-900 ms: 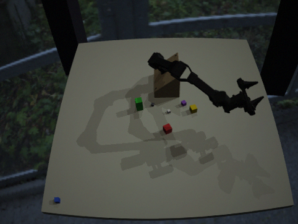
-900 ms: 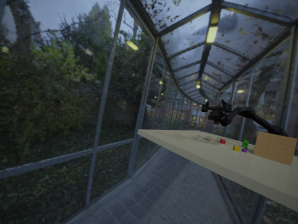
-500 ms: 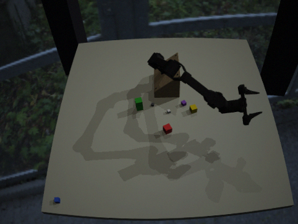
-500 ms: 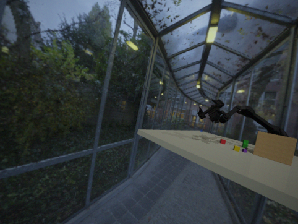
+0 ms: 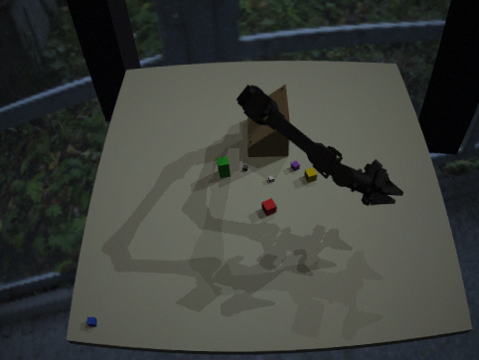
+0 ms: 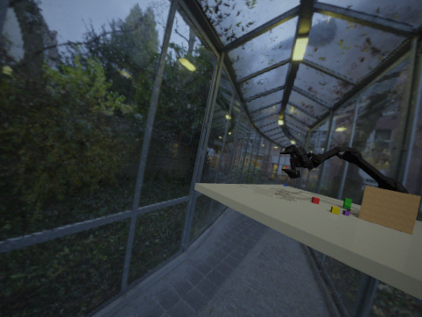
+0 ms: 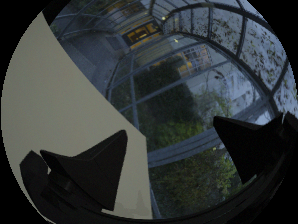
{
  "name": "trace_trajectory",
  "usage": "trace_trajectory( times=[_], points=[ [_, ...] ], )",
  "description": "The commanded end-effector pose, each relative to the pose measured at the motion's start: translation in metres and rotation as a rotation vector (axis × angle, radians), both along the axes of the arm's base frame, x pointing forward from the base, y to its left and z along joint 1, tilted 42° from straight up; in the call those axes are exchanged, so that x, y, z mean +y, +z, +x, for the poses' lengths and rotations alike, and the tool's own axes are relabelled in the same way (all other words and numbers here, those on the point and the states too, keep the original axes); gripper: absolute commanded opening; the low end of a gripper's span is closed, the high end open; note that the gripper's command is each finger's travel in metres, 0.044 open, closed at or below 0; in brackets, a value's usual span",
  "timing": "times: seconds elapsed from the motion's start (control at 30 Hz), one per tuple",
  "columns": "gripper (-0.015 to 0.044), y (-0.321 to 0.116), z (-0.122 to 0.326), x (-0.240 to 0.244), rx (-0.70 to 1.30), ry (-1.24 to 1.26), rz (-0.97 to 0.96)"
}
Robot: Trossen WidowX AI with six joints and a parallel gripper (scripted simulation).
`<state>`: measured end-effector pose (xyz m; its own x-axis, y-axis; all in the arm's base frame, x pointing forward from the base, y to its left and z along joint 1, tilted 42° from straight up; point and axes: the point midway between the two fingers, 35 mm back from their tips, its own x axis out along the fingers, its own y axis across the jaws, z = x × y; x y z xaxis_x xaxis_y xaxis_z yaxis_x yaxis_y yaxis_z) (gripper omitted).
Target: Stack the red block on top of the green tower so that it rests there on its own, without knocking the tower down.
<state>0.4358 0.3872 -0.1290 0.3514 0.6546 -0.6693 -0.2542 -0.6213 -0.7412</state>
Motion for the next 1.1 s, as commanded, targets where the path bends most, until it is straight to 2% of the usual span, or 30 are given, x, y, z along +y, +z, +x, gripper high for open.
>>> trace_trajectory(
  times=[0.0, 0.27, 0.53, 0.8, 1.07],
  points=[
    [0.0440, 0.005, 0.006, -0.023, 0.119, -0.180, -0.038],
    [0.0440, 0.016, 0.007, -0.093, 0.363, -0.668, -0.138],
    [0.0440, 0.041, -0.008, -0.169, 0.485, -1.170, -0.222],
    [0.0440, 0.079, -0.036, -0.245, 0.470, -1.658, -0.280],
    [0.0440, 0.130, -0.069, -0.313, 0.308, -2.091, -0.295]
  ],
)
